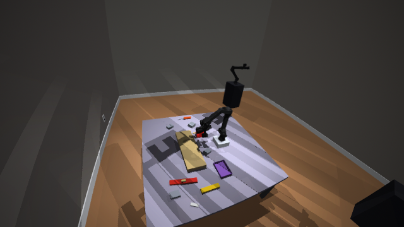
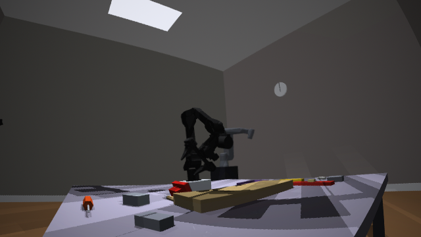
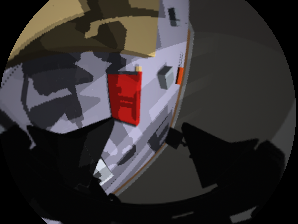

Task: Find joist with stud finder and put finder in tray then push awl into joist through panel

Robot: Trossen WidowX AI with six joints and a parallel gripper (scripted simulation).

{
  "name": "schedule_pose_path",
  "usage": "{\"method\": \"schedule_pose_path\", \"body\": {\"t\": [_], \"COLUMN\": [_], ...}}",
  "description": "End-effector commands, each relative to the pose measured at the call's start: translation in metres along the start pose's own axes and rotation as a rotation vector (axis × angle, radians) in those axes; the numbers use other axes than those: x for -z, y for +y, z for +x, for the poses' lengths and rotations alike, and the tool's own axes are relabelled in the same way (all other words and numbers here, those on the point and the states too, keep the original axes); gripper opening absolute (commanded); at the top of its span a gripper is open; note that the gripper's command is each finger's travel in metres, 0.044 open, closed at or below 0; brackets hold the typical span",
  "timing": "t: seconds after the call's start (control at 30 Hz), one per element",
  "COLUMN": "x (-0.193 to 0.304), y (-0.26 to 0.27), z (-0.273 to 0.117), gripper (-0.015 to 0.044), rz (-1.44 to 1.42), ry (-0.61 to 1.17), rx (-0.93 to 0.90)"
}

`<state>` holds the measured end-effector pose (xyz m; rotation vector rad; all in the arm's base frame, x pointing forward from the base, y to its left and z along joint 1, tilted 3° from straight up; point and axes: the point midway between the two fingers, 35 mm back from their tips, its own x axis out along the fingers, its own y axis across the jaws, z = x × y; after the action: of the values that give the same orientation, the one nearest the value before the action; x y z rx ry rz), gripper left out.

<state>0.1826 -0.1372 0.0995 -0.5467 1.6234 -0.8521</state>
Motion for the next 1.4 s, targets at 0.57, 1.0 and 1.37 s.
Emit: {"method": "schedule_pose_path", "body": {"t": [0.57,1.0,1.37], "x": [0.002,-0.002,-0.004], "y": [0.002,-0.009,-0.032], "z": [0.024,0.073,0.102], "gripper": [0.0440,0.0440,0.0440], "rz": [-0.396,-1.171,-1.508], "ry": [0.081,-0.317,-0.787], "rx": [-0.229,-0.700,-0.659]}}
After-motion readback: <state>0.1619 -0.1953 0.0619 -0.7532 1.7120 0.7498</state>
